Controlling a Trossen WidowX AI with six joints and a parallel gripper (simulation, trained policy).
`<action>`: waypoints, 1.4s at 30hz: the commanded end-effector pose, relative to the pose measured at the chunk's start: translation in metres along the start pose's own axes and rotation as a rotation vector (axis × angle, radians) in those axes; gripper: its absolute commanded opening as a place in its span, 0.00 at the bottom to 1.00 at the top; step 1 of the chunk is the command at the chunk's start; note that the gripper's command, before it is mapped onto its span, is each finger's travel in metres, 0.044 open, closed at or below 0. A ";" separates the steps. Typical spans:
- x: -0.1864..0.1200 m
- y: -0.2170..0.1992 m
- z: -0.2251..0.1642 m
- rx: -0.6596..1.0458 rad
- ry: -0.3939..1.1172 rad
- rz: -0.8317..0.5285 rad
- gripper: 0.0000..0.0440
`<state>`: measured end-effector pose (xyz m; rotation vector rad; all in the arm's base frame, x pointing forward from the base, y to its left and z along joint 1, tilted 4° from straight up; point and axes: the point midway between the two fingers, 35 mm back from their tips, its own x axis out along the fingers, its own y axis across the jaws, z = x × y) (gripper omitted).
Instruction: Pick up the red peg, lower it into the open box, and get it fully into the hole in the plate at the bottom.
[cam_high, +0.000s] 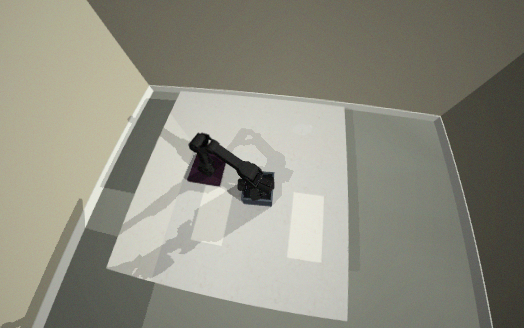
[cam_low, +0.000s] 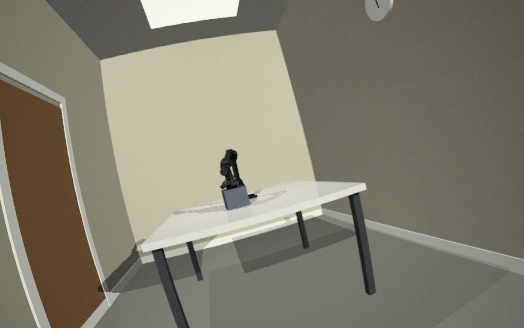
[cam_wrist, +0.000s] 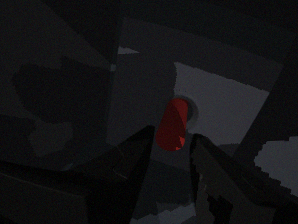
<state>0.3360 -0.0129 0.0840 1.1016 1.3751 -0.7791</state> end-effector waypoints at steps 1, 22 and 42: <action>-0.004 0.005 0.003 0.001 0.019 0.011 0.24; -0.047 0.032 0.004 0.030 0.194 0.161 0.49; -0.059 0.048 0.021 -0.011 0.245 0.241 0.45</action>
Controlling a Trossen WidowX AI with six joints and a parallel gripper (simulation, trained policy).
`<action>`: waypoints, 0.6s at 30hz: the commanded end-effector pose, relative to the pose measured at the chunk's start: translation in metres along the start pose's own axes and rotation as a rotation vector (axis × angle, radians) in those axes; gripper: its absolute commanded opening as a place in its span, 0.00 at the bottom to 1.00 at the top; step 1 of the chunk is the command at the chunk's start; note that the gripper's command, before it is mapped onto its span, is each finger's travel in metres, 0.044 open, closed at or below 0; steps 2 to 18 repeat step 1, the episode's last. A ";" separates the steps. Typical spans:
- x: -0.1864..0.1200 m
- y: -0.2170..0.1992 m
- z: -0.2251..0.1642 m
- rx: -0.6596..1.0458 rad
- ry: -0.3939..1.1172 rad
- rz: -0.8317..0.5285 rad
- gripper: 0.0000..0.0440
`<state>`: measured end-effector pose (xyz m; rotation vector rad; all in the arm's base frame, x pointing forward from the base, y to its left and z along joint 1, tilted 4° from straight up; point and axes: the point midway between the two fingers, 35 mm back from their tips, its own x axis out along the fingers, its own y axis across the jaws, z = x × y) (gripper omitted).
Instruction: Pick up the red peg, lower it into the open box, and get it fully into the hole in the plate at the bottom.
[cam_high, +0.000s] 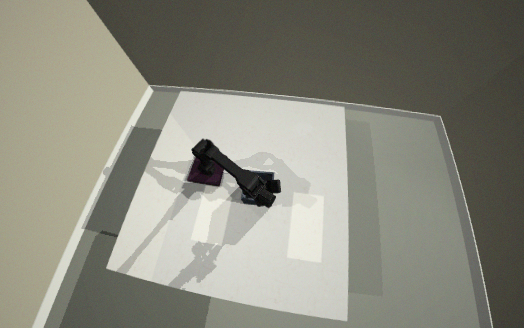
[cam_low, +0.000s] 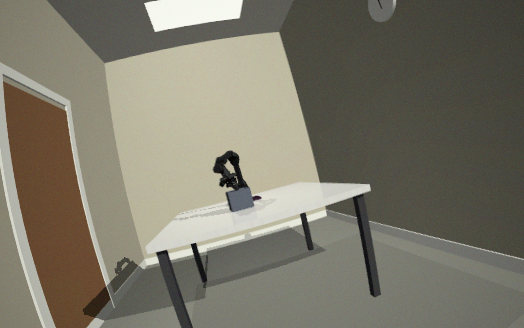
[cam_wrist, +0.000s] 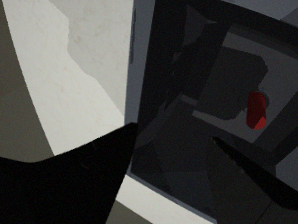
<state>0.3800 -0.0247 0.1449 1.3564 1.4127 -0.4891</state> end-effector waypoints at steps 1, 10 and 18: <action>-0.001 0.004 0.003 -0.011 0.010 0.012 0.45; -0.001 0.004 0.003 -0.011 0.010 0.012 0.45; -0.001 0.004 0.003 -0.011 0.010 0.012 0.45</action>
